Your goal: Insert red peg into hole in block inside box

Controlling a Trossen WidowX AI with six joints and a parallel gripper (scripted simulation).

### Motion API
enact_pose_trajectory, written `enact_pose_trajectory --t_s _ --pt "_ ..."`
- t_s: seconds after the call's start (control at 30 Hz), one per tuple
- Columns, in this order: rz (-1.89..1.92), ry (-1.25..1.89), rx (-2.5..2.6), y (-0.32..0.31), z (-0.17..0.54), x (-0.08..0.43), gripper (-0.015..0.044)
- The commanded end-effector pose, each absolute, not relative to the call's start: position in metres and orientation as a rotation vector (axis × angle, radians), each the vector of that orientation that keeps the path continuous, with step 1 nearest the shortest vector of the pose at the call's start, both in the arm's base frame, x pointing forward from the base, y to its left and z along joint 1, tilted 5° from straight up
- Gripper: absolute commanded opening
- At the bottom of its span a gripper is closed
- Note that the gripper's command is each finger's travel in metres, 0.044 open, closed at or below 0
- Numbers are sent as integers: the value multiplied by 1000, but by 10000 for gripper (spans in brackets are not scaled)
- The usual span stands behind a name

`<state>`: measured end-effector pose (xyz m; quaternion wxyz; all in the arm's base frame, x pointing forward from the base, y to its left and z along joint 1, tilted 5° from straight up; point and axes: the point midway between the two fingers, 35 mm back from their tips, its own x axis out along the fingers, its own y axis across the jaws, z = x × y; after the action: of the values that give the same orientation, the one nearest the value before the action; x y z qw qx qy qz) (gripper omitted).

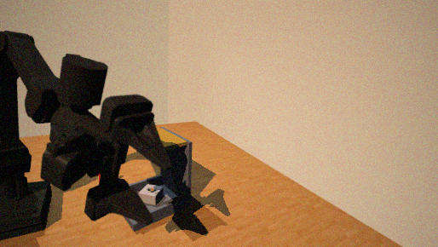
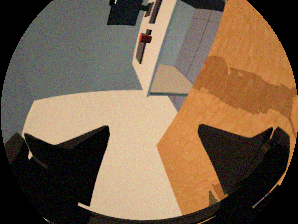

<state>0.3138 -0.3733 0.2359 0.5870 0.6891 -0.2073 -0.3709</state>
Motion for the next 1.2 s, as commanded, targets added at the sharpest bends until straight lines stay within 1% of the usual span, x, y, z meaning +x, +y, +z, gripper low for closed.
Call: enact_pose_trajectory --t_s 0.0,0.3,0.57,0.87,1.17 --pt "-797 -401 1729 -333 250 332 440" --pt "-719 -207 1956 -253 265 350 440" --pt "-684 -14 2143 -179 276 348 440" --pt "-690 227 2329 -99 285 325 440" --pt "-749 486 2481 -26 292 283 440"
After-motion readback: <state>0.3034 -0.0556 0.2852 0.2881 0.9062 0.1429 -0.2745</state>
